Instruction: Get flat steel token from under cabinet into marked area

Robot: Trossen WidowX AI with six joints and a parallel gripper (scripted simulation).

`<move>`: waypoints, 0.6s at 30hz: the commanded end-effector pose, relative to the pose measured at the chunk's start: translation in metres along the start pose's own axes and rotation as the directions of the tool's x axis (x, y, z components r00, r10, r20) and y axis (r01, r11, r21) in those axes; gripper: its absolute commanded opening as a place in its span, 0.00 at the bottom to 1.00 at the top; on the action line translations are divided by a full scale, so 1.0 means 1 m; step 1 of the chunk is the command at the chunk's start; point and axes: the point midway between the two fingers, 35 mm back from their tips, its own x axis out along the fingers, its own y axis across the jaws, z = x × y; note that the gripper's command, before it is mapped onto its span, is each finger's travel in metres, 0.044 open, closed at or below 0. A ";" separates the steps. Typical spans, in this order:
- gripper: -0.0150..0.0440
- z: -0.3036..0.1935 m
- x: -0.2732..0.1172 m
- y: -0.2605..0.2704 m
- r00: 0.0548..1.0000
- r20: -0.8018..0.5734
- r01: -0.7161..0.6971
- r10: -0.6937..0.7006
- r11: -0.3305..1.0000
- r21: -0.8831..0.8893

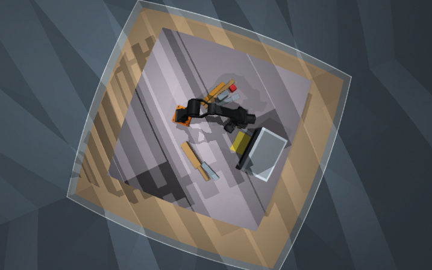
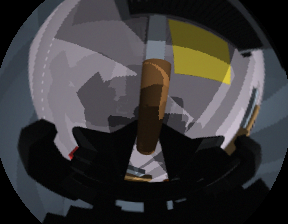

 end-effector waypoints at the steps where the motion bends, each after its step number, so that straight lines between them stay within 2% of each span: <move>1: 0.25 0.006 0.000 0.000 1.000 0.002 -0.002 0.002 1.000 -0.001; 18: 0.25 0.024 -0.001 0.000 1.000 0.003 -0.002 0.002 1.000 -0.001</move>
